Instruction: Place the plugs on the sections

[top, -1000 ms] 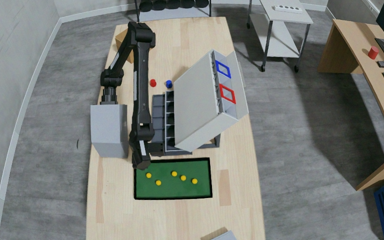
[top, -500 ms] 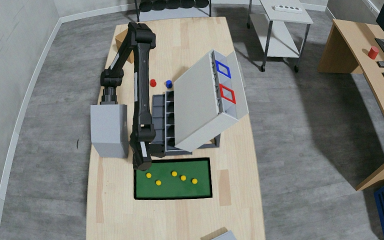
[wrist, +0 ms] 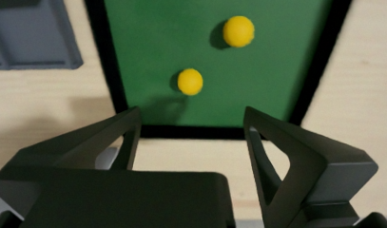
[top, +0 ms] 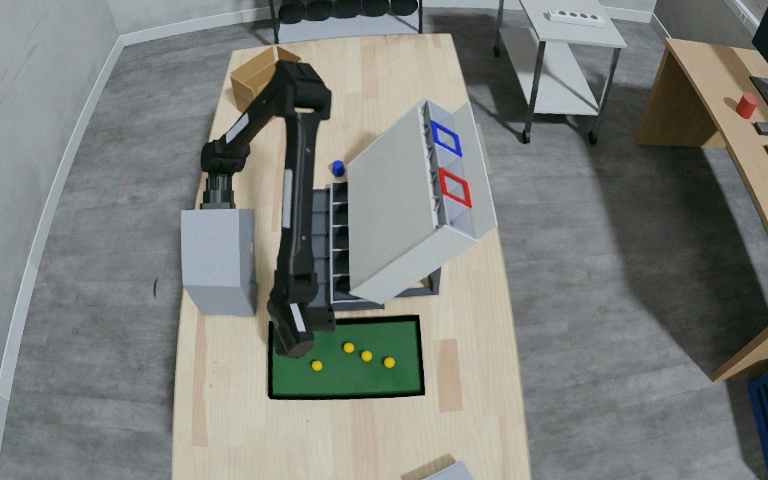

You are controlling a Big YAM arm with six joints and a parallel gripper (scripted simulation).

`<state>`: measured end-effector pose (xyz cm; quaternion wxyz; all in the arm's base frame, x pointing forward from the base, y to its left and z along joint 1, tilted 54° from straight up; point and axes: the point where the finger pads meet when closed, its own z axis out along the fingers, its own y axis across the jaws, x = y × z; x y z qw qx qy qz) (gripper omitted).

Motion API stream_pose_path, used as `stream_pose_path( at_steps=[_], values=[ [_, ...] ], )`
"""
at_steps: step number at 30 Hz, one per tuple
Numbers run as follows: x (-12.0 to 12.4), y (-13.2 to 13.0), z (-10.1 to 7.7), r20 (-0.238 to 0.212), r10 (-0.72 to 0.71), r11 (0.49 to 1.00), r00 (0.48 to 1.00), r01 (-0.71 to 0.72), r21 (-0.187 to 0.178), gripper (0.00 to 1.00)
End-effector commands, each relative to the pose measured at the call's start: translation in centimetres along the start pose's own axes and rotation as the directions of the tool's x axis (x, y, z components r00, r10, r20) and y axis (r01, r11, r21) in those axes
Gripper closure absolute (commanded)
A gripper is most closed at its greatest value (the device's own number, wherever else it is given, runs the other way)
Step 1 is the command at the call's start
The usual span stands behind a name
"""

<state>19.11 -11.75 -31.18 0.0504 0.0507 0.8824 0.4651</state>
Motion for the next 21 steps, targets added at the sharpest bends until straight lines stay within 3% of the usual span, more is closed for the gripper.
stream_pose_path(
  at_steps=[1, 21],
  values=[
    [-0.32, -0.57, 2.86, -0.007, 0.02, 1.0, 1.0, -0.02, 0.016, 0.2],
    [-0.3, -0.38, 3.07, 0.012, -0.009, 1.0, 1.0, 0.008, 0.014, 0.2]
  ],
)
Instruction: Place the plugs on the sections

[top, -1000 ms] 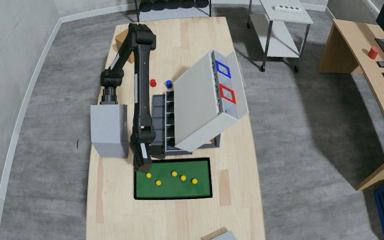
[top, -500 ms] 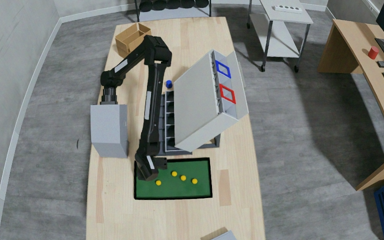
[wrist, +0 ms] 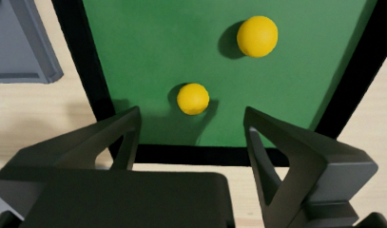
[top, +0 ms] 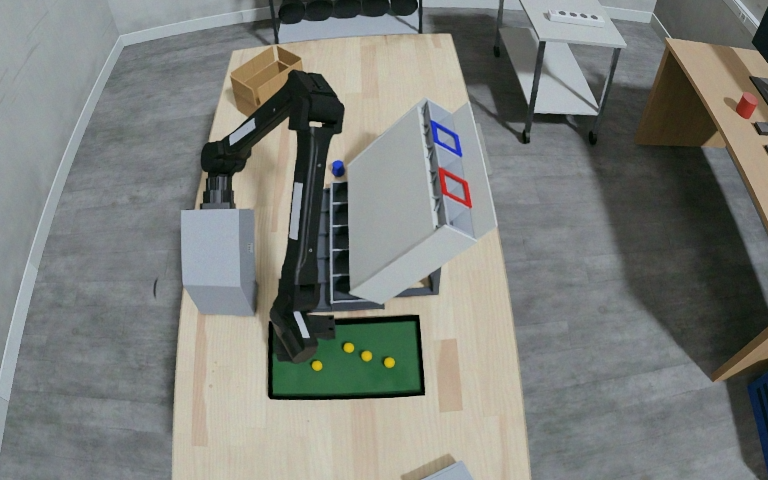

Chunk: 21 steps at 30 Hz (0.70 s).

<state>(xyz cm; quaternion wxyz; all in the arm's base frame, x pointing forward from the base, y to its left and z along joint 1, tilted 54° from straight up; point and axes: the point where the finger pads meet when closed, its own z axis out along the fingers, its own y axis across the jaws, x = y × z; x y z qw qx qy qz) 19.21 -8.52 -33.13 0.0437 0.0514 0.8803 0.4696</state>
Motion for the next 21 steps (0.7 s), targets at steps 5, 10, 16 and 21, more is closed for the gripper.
stream_pose_path(
  at_steps=[5, 10, 16, 21],
  values=[
    [-0.8, -0.6, 0.2, 0.019, -0.014, 1.0, 1.0, 0.014, 0.021, 0.2],
    [-0.8, -0.6, 1.1, 0.015, -0.011, 1.0, 1.0, 0.011, 0.018, 0.2],
    [-0.8, -0.6, 1.8, 0.012, -0.009, 1.0, 1.0, 0.009, 0.015, 0.2],
    [-0.7, -0.6, 2.1, 0.019, -0.015, 1.0, 1.0, 0.014, 0.019, 0.2]
  ],
)
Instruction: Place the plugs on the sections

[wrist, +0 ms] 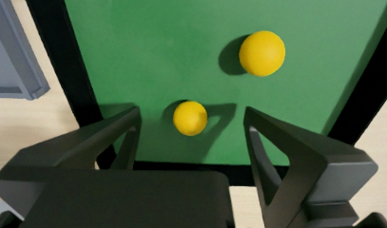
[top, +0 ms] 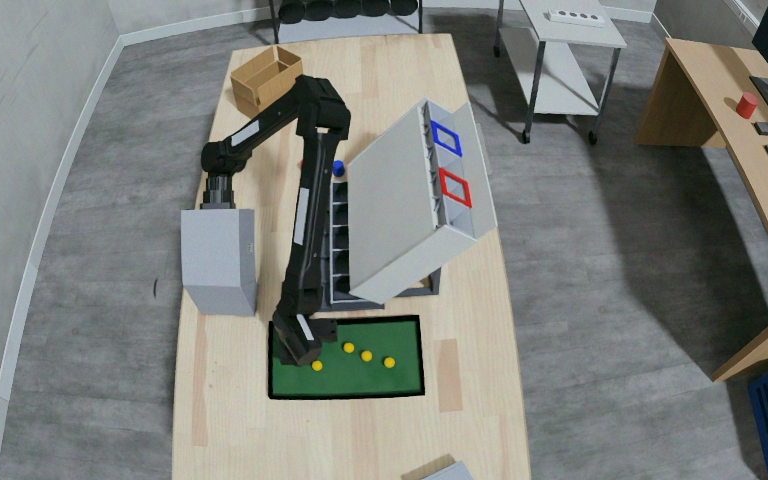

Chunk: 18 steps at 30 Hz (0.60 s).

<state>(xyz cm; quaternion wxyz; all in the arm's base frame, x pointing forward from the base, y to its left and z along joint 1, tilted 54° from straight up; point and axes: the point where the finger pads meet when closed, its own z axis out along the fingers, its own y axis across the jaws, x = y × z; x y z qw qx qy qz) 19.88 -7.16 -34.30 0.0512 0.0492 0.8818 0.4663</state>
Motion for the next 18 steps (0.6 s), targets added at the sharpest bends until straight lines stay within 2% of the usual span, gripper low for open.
stream_pose_path(
  at_steps=[1, 18],
  values=[
    [-0.22, -0.36, 0.31, 0.008, -0.004, 1.0, 1.0, 0.004, 0.013, 0.2],
    [0.06, -0.22, 0.97, 0.025, -0.017, 1.0, 1.0, 0.016, 0.022, 0.2]
  ],
)
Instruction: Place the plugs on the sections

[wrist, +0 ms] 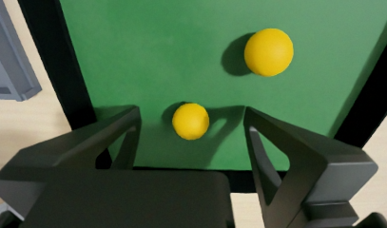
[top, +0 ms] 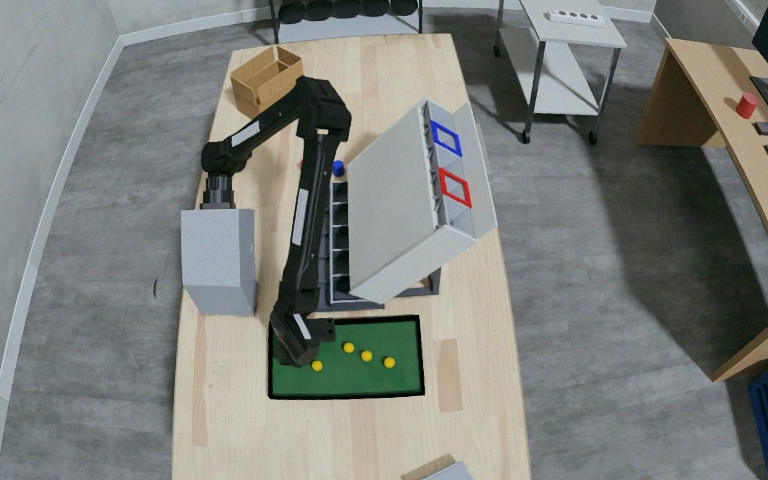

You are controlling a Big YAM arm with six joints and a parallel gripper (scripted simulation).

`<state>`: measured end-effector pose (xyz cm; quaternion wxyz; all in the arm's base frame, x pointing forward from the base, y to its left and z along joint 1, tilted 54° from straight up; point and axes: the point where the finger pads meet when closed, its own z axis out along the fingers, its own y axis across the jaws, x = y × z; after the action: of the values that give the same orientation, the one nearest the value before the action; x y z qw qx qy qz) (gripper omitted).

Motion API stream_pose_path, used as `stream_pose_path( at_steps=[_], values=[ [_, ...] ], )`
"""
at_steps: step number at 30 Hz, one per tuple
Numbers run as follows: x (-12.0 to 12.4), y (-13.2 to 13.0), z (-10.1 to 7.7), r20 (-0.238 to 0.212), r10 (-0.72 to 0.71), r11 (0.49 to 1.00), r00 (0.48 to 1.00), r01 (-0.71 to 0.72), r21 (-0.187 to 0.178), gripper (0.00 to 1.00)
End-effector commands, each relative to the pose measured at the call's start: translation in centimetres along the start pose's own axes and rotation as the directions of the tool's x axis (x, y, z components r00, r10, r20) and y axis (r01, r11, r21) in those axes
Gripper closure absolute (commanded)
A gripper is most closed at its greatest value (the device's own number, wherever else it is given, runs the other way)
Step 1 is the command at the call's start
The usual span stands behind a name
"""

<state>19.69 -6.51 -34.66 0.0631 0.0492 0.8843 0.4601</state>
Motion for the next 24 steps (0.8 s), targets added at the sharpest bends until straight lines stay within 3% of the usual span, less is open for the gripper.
stream_pose_path(
  at_steps=[1, 11, 12, 24],
  values=[
    [-0.21, -0.26, 0.28, 0.005, -0.005, 1.0, 1.0, 0.005, 0.01, 0.2],
    [-0.16, -0.14, 0.36, 0.012, -0.008, 1.0, 1.0, 0.008, 0.014, 0.2],
    [-0.56, -0.43, -0.42, 0.022, -0.012, 1.0, 1.0, 0.012, 0.019, 1.0],
    [-0.56, -0.43, -0.42, 0.022, -0.012, 1.0, 1.0, 0.012, 0.019, 1.0]
  ],
)
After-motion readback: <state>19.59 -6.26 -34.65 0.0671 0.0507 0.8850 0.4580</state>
